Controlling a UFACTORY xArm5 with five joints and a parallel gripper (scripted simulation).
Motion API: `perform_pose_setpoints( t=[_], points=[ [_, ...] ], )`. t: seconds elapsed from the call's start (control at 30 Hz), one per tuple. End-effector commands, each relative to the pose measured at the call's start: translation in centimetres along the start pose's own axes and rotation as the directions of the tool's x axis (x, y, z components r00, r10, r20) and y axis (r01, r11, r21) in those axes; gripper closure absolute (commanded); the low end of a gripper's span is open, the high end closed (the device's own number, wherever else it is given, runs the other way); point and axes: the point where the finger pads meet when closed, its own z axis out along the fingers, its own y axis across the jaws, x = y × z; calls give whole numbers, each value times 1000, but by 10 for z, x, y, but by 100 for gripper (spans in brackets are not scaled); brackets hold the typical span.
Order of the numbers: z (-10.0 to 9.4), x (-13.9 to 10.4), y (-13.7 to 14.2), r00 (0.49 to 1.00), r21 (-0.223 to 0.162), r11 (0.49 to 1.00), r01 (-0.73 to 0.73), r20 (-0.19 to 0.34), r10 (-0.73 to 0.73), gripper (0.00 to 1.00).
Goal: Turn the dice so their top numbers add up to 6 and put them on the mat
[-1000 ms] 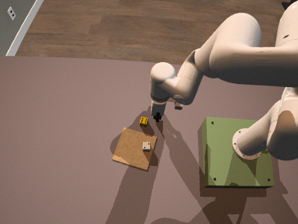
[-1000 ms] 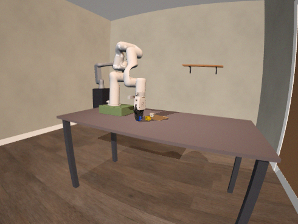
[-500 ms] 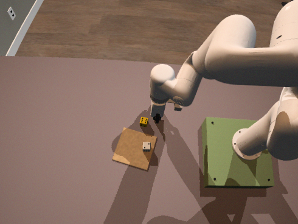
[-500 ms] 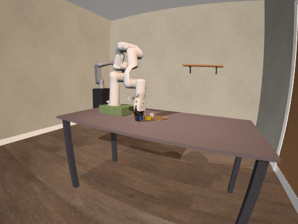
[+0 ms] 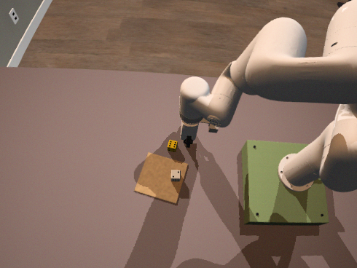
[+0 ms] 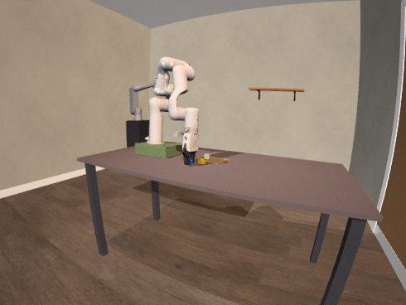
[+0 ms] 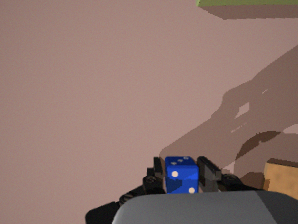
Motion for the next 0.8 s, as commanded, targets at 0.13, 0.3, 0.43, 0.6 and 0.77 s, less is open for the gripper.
perform_pose_setpoints(
  t=[0.13, 0.3, 0.43, 0.6, 0.77],
  points=[
    [-1, -1, 0, 1000, 1, 1000, 0, 3, 0, 53],
    [-1, -1, 0, 1000, 1, 1000, 0, 3, 0, 53],
    [-1, -1, 0, 1000, 1, 1000, 0, 3, 0, 73],
    [-1, -1, 0, 1000, 1, 1000, 0, 3, 0, 73],
    [-1, -1, 0, 1000, 1, 1000, 0, 3, 0, 73]
  ],
)
